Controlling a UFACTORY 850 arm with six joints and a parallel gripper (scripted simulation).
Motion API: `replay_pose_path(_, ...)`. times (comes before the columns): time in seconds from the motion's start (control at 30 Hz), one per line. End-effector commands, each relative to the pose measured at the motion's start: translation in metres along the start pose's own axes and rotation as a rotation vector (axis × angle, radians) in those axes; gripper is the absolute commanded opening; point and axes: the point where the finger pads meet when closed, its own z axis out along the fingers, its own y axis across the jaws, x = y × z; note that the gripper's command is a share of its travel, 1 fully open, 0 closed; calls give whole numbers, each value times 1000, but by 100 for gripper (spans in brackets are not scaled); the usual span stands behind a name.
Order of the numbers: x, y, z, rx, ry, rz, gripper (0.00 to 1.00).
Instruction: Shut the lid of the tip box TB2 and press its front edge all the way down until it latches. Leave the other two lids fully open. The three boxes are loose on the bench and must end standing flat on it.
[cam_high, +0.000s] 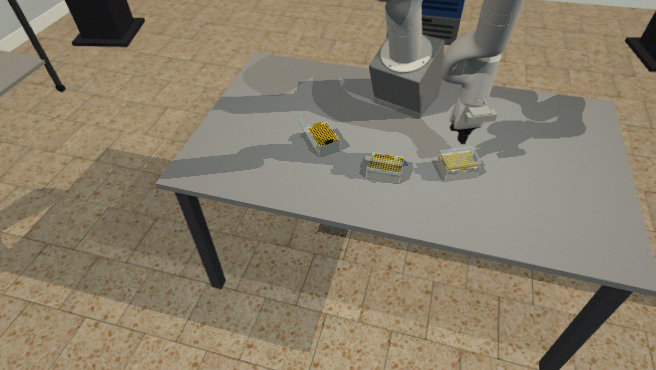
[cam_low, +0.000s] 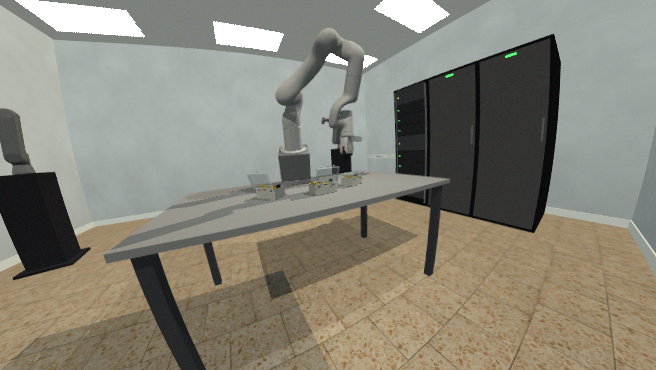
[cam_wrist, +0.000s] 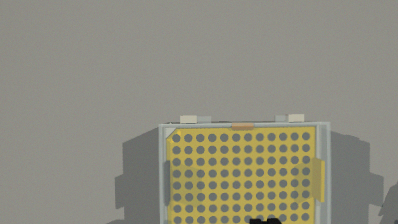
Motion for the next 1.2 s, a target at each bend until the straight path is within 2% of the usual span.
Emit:
replay_pose_path(0.0,-8,0,9,3,5,1,0)
replay_pose_path(0.63,-12,0,14,3,5,1,0)
replay_pose_path(1.17,-12,0,39,3,5,1,0)
